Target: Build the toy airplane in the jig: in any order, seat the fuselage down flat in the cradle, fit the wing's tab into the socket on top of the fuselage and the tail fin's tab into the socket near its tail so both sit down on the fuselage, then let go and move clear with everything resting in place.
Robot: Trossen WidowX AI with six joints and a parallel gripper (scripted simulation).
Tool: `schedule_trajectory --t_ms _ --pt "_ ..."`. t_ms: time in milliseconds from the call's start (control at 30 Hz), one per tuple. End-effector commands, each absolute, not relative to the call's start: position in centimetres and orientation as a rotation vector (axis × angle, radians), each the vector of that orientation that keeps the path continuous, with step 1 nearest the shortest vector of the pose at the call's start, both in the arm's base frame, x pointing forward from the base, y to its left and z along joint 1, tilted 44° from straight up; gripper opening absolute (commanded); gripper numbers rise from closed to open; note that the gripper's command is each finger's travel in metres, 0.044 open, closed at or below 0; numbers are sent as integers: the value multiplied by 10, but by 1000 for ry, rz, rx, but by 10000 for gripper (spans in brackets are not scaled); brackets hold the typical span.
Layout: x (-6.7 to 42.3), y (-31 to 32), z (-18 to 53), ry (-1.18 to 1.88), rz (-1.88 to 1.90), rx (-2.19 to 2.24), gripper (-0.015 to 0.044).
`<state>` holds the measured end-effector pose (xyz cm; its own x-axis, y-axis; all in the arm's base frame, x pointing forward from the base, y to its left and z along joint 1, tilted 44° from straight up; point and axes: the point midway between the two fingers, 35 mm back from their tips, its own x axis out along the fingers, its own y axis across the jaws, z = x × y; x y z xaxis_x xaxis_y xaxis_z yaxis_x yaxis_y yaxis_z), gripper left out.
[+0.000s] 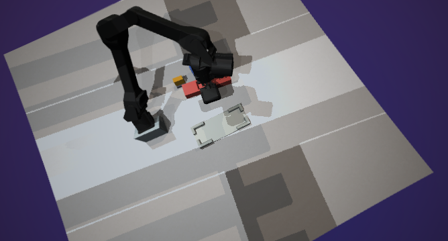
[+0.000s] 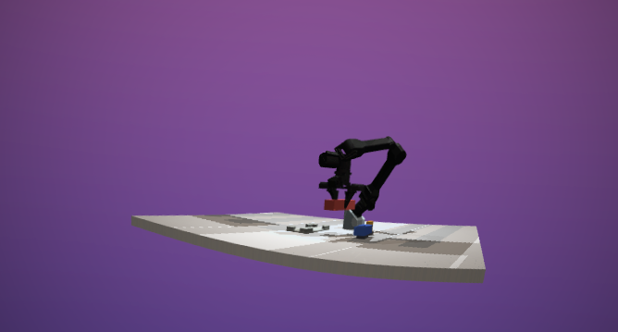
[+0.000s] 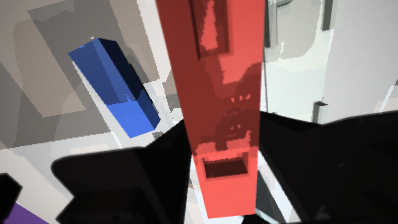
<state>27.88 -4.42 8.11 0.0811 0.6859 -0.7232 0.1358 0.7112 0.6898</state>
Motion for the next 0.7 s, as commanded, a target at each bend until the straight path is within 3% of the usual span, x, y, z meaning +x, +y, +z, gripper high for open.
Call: schedule_trajectory --t_ms 0,667 --pt "276 -53 91 1459 470 713 0" --pt "273 -79 60 1452 482 699 0"
